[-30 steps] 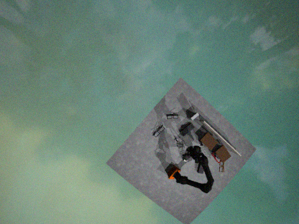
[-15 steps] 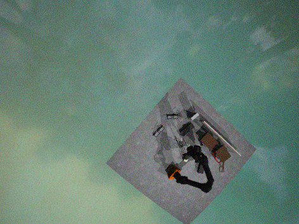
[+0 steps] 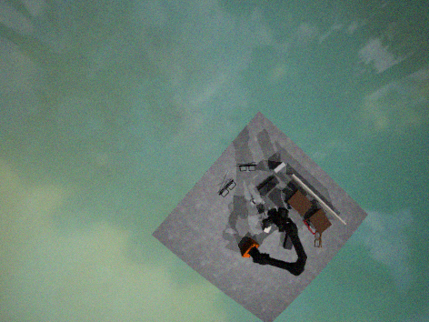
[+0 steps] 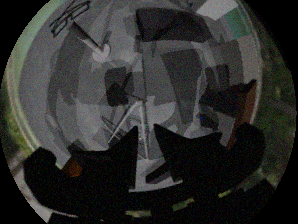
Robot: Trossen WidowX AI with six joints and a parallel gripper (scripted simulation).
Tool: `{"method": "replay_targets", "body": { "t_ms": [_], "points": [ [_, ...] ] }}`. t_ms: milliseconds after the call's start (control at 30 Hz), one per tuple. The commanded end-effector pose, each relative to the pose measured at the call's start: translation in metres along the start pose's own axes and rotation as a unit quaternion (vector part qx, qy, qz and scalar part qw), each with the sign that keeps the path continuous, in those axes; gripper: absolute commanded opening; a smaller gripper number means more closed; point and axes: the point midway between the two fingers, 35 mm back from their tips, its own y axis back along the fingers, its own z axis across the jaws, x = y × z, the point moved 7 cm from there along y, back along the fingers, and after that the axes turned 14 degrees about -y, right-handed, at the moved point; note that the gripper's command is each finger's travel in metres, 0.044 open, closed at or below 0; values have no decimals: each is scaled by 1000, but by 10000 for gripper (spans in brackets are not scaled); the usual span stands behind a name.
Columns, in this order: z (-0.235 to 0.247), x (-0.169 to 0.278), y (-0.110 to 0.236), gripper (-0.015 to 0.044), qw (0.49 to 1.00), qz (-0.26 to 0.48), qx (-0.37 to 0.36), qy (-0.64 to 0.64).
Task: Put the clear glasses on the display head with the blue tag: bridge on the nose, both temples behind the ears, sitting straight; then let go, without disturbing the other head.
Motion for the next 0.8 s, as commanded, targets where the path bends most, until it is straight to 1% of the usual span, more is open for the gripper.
{"method": "replay_targets", "body": {
  "t_ms": [0,500,767],
  "points": [
    [2,1,-9,120,1000,5,0,5],
    [0,2,-33,120,1000,6,1,5],
    [1,3,-34,120,1000,6,1,5]
  ]
}}
